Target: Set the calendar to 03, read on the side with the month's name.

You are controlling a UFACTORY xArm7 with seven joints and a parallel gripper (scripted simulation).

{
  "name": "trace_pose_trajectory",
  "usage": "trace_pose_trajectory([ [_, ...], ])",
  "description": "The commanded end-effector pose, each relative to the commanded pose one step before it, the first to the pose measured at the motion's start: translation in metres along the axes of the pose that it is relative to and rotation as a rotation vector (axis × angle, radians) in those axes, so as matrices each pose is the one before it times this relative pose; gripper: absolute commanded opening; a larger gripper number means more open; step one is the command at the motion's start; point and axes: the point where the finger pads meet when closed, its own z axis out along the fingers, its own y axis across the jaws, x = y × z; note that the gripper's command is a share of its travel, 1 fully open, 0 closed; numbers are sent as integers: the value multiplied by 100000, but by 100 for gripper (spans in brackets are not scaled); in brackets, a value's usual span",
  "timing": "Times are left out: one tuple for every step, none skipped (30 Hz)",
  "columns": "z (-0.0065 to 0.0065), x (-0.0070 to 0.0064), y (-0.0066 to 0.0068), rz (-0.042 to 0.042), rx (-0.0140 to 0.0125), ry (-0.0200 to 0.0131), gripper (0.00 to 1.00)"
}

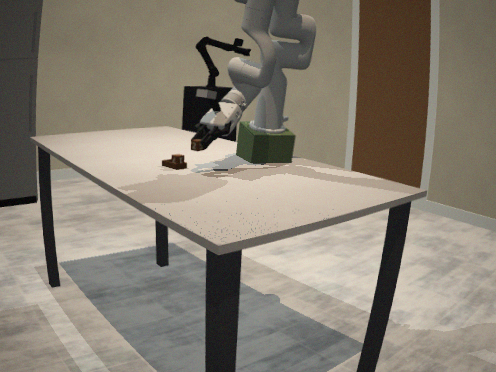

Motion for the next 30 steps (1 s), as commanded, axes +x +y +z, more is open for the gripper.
trace_pose_trajectory([
  [318, 306, -48, 166, -1062, -5734, 27],
  [16, 35, -6, -5, -73, -1718, 27],
  [-6, 23, -2, -20, 7, -1785, 27],
  [-28, 10, 3, -36, 88, -1815, 27],
  [-47, -4, 8, -52, 164, -1807, 27],
  [-62, -18, 11, -66, 229, -1759, 27],
  [-73, -31, 14, -76, 277, -1671, 27],
  [-79, -40, 16, -82, 307, -1545, 27],
  [-79, -46, 16, -84, 315, -1387, 27],
  [-74, -48, 16, -80, 302, -1202, 27],
  [-65, -45, 14, -72, 272, -998, 27],
  [0, 0, 0, 0, 0, 0, 27],
  [0, 0, 0, 0, 0, 0, 27],
  [-54, -39, 11, -60, 227, -786, 27],
  [-23, 98, 2, -11, 41, -151, 27],
  [-12, 95, 0, 0, 0, 1, 27],
  [-7, 54, 0, 0, 1, 2, 27],
  [-3, 21, 0, 0, 1, 1, 27],
  [0, 3, 0, 0, 0, 0, 27],
  [1, -2, -3, 5, 17, -34, 27],
  [8, -13, -20, 30, 109, -220, 27],
  [19, -30, -48, 71, 259, -536, 27],
  [32, -51, -78, 116, 425, -931, 27],
  [43, -69, -103, 152, 565, -1355, 27],
  [49, -81, -115, 170, 640, -1768, 27],
  [49, -82, -110, 165, 626, -2129, 27],
  [41, -71, -87, 137, 516, -2404, 27],
  [26, -46, -50, 94, 321, -2568, 27],
  [0, 0, 0, 0, 0, 0, 27],
  [0, 0, 0, 0, 0, 0, 27],
])
